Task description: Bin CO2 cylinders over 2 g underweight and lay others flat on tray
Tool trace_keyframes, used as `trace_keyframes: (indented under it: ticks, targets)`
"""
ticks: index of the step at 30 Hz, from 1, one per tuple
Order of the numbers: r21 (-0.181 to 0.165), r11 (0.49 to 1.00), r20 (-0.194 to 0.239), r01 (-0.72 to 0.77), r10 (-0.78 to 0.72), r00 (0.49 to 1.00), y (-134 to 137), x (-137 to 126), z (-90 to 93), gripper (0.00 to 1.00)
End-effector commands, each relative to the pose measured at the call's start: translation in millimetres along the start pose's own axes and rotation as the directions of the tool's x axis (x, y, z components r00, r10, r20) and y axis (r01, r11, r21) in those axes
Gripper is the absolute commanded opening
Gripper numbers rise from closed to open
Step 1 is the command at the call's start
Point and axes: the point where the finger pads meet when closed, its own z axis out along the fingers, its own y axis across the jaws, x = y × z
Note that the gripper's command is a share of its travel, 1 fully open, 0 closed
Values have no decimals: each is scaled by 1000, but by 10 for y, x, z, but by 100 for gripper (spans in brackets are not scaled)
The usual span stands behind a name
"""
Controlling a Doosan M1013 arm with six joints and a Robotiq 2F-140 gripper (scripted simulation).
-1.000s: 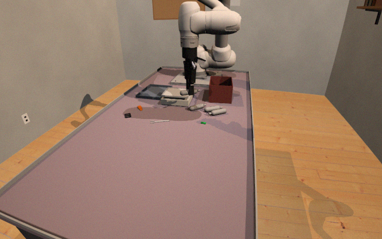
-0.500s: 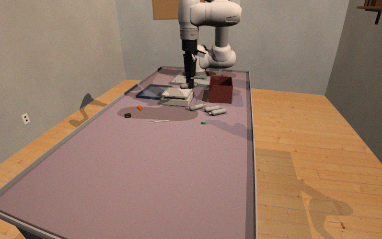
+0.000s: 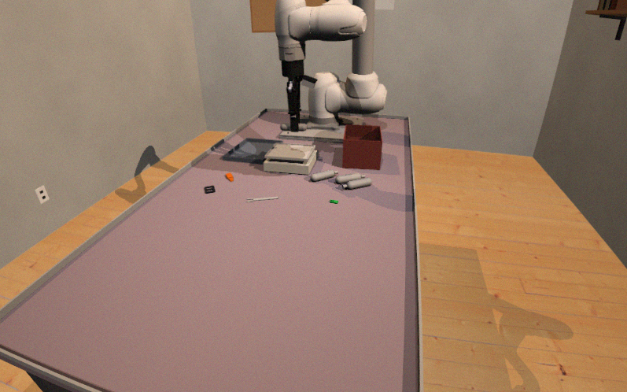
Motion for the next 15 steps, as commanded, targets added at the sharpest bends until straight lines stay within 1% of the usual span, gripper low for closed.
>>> trace_keyframes:
  ticks: [1,8,15]
  targets:
    - [-13,998,12,-64,64,998,-611,-336,-16,10]
    - [-13,998,12,-64,64,998,-628,-346,28,10]
    - [-13,998,12,-64,64,998,-625,-349,212,10]
